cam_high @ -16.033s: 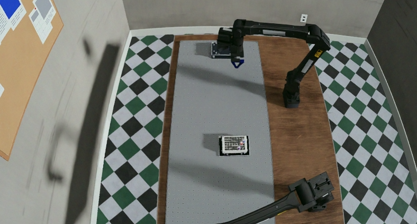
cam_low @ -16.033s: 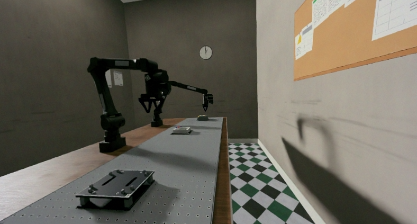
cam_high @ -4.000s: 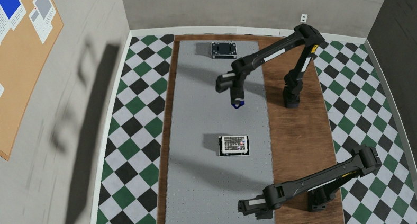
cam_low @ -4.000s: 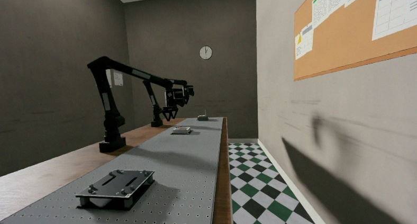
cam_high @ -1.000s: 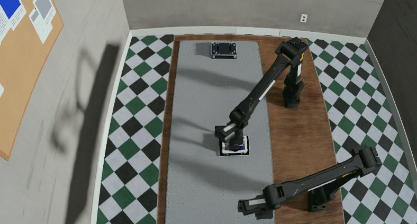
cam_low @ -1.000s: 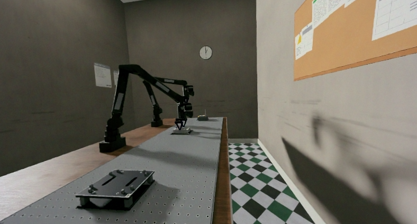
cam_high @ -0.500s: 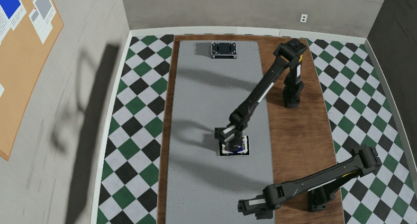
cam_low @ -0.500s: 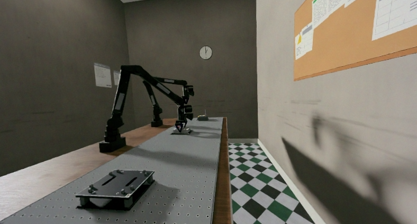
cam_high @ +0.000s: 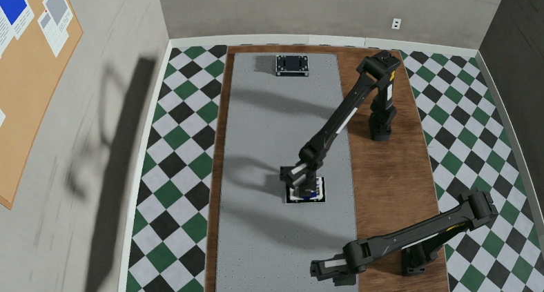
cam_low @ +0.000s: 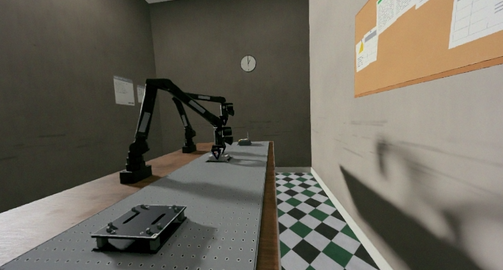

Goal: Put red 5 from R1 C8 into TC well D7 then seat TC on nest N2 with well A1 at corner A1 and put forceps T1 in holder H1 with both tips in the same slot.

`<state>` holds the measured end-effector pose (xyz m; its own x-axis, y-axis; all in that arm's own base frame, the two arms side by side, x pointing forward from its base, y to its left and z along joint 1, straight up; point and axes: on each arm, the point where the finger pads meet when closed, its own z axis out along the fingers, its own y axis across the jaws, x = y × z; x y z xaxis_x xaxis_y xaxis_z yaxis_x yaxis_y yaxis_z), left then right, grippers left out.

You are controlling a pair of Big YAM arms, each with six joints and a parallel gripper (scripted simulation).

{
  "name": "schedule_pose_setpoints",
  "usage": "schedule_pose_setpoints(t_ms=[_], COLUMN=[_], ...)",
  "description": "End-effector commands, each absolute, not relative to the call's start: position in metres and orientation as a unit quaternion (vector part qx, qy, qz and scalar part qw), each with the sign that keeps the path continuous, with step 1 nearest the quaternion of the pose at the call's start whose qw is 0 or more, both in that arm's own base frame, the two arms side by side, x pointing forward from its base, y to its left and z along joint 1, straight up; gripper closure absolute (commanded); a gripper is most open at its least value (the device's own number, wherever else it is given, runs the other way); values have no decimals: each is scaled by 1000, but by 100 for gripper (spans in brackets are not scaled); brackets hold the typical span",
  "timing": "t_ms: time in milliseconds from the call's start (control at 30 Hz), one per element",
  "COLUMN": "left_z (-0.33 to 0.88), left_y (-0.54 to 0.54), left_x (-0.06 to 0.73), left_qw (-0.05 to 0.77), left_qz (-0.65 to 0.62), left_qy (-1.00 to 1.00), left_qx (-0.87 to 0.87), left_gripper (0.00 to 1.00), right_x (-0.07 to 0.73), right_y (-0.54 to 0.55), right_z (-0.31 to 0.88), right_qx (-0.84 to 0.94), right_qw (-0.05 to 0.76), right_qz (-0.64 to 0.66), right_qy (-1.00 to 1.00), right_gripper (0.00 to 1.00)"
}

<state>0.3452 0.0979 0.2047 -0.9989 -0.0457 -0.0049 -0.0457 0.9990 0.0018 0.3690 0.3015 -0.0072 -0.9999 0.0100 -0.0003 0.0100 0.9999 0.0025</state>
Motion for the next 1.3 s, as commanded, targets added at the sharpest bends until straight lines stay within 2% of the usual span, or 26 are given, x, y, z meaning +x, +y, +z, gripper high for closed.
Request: schedule_pose_setpoints(t_ms=[0, 967, 1033, 1267], left_z=[216, 216, 216, 216], left_y=[100, 100, 100, 100], left_x=[355, 355, 355, 355], left_qw=[17, 17, 17, 17], left_qz=[4, 4, 4, 4], left_qy=[1000, 1000, 1000, 1000], left_qx=[-25, -25, -25, -25], left_gripper=[76, 76, 76, 76], right_x=[387, 388, 388, 388], right_y=[307, 308, 308, 308], right_z=[-3, -2, -2, -2], right_qx=[8, 8, 8, 8], right_qw=[10, 11, 11, 11], right_qz=[7, 7, 7, 7], right_qy=[1000, 1000, 1000, 1000], right_gripper=[0, 0, 6, 8])
